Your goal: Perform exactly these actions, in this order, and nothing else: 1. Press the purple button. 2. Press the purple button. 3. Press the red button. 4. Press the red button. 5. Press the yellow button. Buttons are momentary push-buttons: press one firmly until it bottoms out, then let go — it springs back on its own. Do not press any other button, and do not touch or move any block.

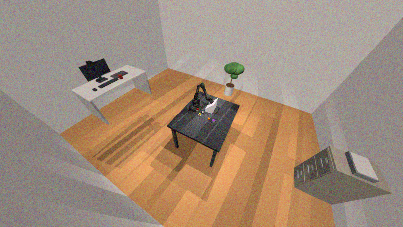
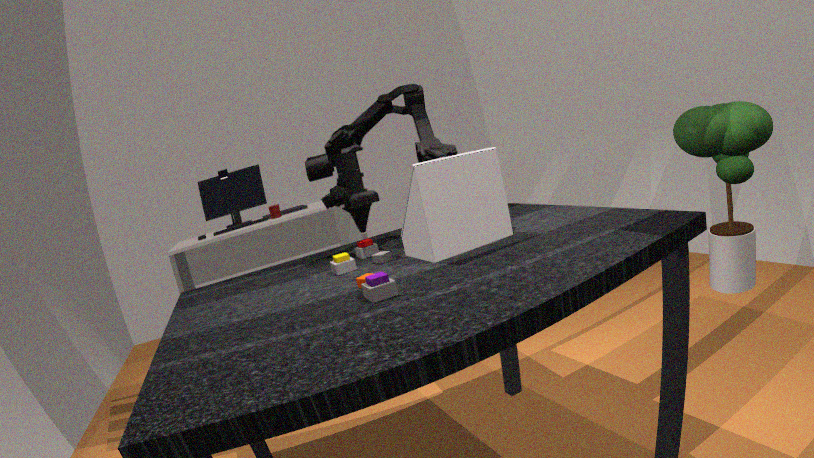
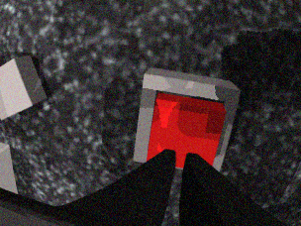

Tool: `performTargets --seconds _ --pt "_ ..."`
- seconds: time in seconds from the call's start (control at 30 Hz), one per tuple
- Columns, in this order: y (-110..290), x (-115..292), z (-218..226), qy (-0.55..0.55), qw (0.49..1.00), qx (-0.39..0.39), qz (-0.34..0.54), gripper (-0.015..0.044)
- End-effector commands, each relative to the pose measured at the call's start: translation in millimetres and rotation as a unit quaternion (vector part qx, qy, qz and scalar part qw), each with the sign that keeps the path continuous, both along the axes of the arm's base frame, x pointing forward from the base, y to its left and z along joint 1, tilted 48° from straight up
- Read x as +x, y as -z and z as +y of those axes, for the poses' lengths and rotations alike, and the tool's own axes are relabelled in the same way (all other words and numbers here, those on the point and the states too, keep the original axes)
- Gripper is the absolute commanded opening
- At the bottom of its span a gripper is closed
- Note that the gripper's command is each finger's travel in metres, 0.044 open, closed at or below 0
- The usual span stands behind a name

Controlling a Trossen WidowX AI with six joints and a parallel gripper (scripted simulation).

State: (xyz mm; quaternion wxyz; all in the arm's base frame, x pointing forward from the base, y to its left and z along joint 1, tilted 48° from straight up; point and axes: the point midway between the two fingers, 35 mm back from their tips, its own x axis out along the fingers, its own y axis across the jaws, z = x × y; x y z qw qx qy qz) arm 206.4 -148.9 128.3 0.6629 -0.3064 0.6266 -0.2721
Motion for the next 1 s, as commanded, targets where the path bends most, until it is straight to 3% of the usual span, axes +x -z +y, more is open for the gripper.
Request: performTargets --seconds 0.0,0.97 --pt "0 1 -3 0.001 1.000 -0.002 -0.005 0.0020" --pt "18 3 -24 0.001 1.000 -0.003 -0.005 0.0020"
